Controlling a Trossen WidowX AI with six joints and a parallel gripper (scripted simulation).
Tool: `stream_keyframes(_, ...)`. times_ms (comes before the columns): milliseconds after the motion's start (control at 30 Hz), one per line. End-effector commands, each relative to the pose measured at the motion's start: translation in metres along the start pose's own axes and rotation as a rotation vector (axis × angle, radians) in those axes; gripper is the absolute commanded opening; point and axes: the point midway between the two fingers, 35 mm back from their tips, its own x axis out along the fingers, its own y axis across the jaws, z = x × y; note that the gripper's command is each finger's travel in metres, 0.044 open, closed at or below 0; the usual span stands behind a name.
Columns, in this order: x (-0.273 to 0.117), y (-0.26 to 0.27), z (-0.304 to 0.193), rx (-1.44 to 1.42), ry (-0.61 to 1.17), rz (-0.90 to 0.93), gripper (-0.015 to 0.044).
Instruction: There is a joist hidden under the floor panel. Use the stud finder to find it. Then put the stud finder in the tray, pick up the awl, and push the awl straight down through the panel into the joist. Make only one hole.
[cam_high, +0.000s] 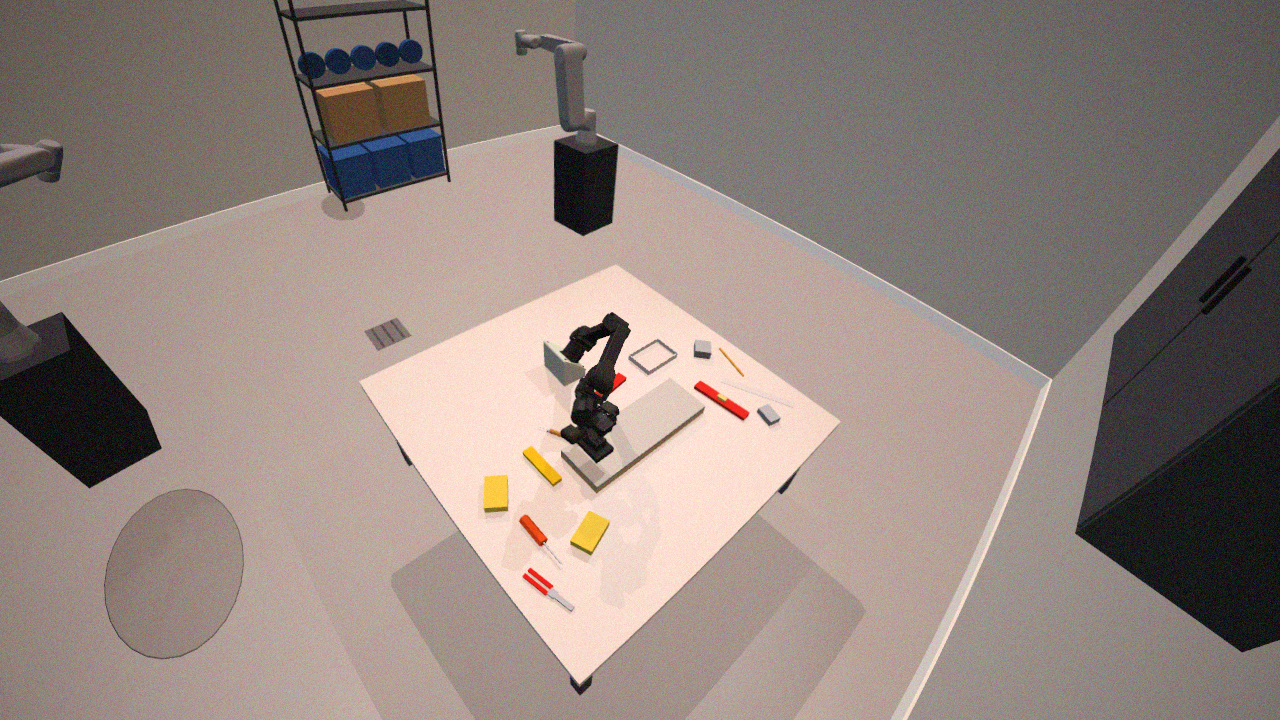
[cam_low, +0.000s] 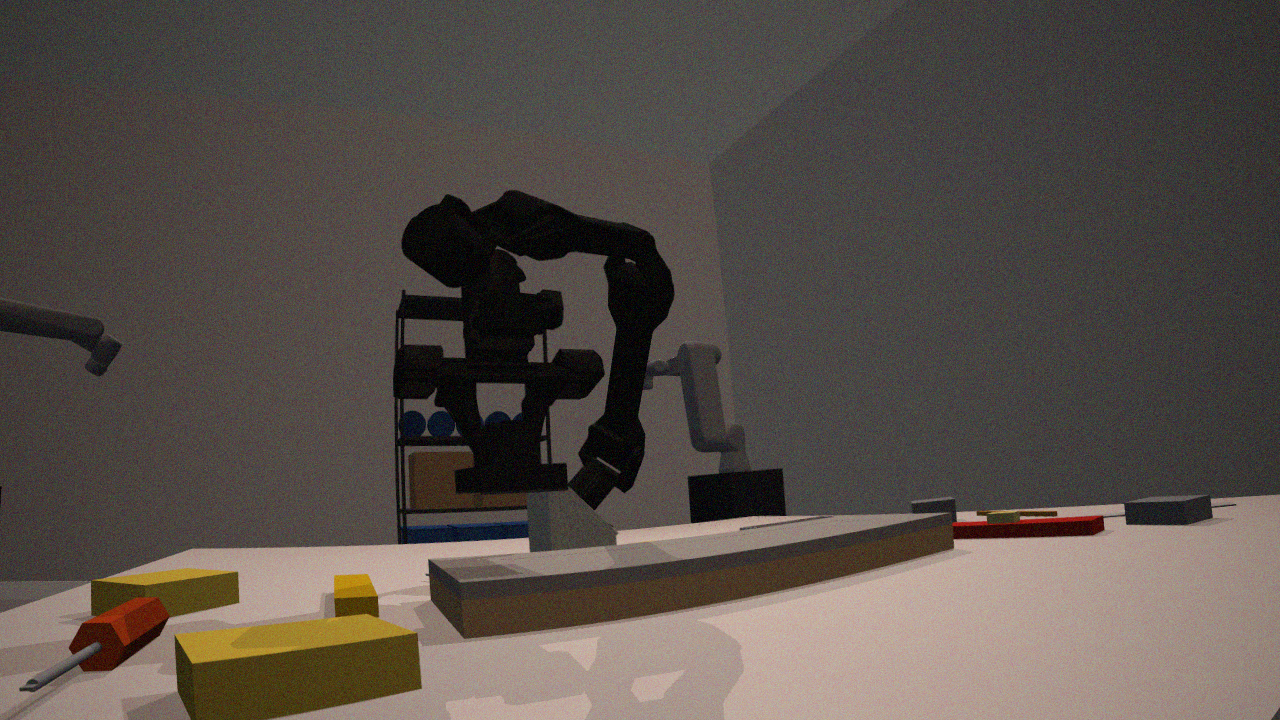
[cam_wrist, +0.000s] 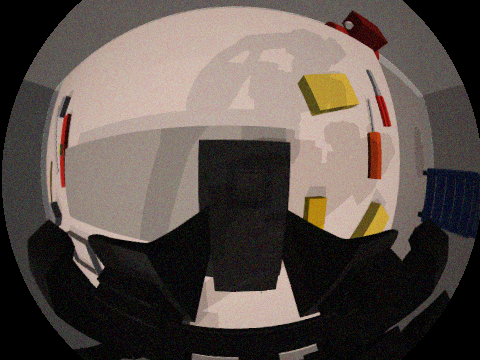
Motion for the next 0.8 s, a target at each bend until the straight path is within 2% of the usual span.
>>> stream_keyframes(0, -0.022, -0.002, 0.004, -0.005, -0.009, -0.008, 0.0000)
stream_keyframes(133, -0.037, -0.001, 0.005, -0.005, -0.008, -0.008, 0.0000)
stream_keyframes(333, -0.038, 0.006, 0.009, -0.020, -0.007, -0.008, 0.0000)
stream_keyframes(767, -0.038, 0.093, 0.037, -0.214, 0.010, -0.001, 0.0000)
